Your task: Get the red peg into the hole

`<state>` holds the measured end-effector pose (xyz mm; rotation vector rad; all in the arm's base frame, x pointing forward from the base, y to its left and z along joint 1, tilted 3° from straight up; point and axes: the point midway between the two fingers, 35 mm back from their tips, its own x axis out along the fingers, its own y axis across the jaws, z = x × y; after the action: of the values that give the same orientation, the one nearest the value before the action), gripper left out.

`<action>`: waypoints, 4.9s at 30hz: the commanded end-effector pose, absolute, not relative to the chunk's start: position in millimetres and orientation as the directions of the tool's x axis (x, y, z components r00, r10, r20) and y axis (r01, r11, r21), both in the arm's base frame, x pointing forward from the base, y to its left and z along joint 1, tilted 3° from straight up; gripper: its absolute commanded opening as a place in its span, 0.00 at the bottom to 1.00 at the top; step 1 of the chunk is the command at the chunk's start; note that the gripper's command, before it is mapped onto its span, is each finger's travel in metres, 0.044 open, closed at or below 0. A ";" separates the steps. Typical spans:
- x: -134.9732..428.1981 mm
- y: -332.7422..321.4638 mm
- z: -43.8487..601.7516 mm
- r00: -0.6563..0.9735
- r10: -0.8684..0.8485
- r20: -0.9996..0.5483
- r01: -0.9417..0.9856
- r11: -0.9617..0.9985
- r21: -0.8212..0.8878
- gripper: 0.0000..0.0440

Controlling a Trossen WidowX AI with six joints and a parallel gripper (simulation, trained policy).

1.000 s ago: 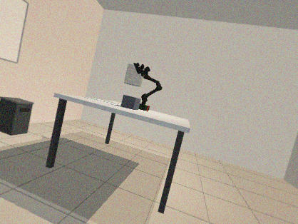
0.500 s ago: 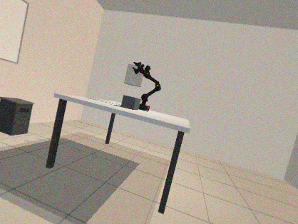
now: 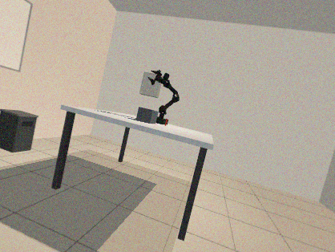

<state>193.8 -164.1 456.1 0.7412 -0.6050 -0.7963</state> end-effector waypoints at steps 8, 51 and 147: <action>228.8 -125.8 432.9 0.750 -0.658 0.070 0.240 0.369 0.898 1.00; 256.2 69.2 299.2 0.810 0.164 -0.563 0.586 -0.276 0.762 0.98; 162.8 159.2 3.4 -0.063 0.063 -0.996 0.949 0.312 -0.041 0.00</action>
<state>157.8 152.6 -0.3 0.9776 1.4276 -1.0015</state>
